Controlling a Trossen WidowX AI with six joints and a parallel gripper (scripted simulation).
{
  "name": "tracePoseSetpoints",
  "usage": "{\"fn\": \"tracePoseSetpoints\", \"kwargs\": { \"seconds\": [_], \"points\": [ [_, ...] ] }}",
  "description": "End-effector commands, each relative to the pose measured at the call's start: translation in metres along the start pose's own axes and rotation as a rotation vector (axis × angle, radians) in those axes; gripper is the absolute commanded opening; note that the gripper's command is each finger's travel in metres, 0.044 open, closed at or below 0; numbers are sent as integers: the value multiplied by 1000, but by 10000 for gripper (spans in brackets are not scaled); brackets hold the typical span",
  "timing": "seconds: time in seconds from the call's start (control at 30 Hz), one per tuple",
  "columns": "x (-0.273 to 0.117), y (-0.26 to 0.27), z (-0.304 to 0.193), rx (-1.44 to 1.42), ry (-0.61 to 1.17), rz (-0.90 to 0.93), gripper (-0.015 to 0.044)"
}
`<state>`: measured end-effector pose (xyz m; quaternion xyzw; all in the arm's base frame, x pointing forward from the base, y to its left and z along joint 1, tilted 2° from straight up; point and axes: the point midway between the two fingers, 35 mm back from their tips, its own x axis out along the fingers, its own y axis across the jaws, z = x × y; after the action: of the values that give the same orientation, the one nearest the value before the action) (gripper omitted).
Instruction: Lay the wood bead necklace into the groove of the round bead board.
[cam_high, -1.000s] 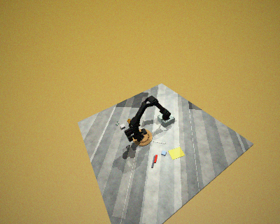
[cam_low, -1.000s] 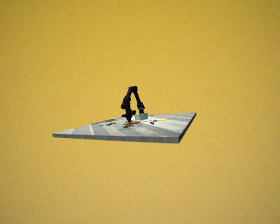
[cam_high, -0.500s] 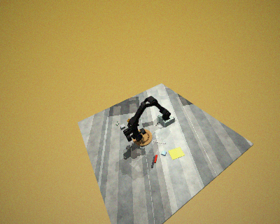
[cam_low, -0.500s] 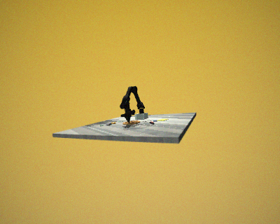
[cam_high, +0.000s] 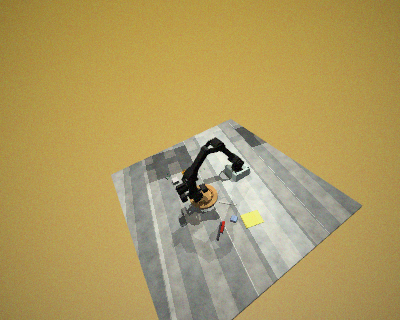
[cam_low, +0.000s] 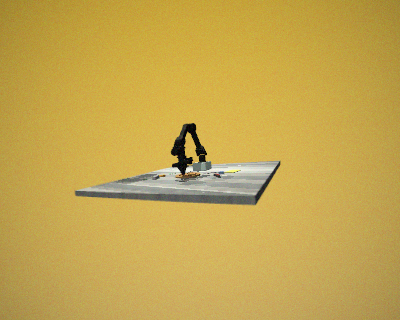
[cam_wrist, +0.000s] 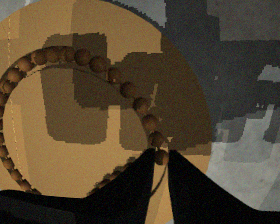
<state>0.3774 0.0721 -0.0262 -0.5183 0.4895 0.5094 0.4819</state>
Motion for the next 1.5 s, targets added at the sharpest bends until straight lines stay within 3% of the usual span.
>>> {"fn": "tracePoseSetpoints", "kwargs": {
  "seconds": [0.0,0.43,1.47],
  "points": [
    [0,0,0,0,0,1,105],
    [-1,1,0,-1,-1,4,440],
    [-4,1,0,-4,0,4,440]
  ]
}}
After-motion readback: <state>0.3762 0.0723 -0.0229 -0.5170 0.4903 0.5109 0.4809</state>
